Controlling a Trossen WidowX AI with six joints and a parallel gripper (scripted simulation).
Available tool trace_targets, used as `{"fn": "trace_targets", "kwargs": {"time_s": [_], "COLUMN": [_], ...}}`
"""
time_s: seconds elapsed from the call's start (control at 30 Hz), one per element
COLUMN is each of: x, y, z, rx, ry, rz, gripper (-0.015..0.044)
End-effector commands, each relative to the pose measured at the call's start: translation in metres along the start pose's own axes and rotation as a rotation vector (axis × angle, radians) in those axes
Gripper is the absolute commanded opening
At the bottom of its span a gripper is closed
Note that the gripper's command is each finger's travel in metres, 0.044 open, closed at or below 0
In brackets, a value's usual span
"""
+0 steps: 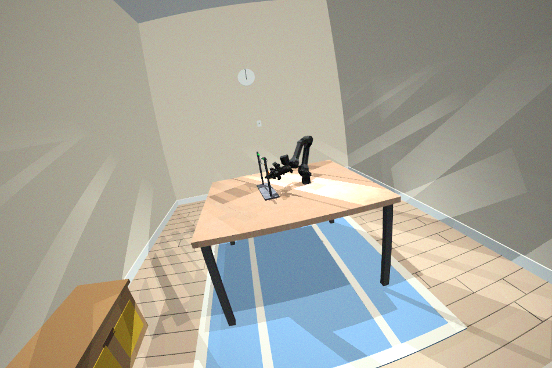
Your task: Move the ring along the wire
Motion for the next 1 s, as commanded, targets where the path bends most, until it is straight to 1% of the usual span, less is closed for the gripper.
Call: {"fn": "trace_targets", "kwargs": {"time_s": [0.0,0.5,0.87,0.9,0.97], "x": [-0.0004,-0.0004,0.0,0.0006,0.003], "y": [-0.0042,-0.0042,-0.004,-0.0039,-0.0035], "z": [-0.0007,-0.0007,-0.0003,-0.0002,0.0], "rx": [-0.003,-0.003,0.001,0.001,0.0], "ry": [-0.004,-0.004,0.0,0.0,-0.001], "rz": [0.001,0.001,0.002,0.002,0.002], "gripper": [-0.015,-0.015,0.0139,0.016,0.016]}}
Point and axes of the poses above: the point midway between the two fingers, 35 mm back from their tips, its own x axis back along the fingers, its own z axis across the jaws, y = z × x, the point moved 5 cm from there along x, back along the fingers, and after that the axes turned 5 degrees about -x, right-handed, at the moved point
